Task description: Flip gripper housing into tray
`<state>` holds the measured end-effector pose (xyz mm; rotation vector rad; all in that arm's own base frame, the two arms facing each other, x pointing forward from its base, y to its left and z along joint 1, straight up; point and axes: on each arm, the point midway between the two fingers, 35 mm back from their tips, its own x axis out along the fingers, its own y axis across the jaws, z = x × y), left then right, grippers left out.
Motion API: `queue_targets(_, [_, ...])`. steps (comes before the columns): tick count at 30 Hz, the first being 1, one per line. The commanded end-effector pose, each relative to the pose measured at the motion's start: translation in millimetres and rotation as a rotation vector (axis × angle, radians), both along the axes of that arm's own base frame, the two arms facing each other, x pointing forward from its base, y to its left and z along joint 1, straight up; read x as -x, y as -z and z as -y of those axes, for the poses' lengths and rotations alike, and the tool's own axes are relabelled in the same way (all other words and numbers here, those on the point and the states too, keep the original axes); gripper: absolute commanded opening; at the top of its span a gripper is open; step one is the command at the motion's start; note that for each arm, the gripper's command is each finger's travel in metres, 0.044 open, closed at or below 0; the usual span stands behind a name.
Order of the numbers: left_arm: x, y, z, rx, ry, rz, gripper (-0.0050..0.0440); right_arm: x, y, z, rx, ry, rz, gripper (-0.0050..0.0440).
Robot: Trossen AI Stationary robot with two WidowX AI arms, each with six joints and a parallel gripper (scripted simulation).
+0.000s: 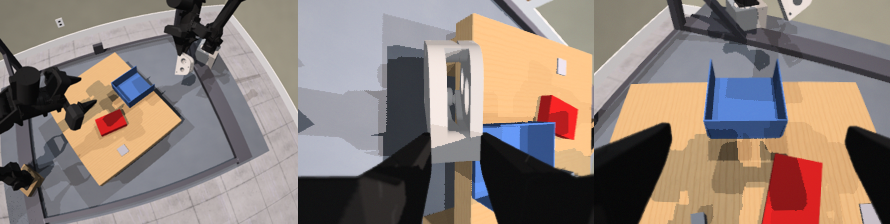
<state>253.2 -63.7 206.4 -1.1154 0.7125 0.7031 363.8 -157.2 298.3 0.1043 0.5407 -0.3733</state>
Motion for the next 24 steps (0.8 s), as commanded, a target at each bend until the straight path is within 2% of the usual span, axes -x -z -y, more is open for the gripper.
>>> queue_targets(1, [-1.9, -10.8, 0.7, 0.012, -0.002, 0.026, 0.0113, 1.2, -9.8, 0.1, 0.01, 0.004, 0.023, 0.0437])
queue_targets(24, [-13.3, -11.9, 11.7, 0.012, -0.002, 0.026, 0.0113, 1.2, -9.8, 0.1, 0.01, 0.004, 0.023, 0.0437])
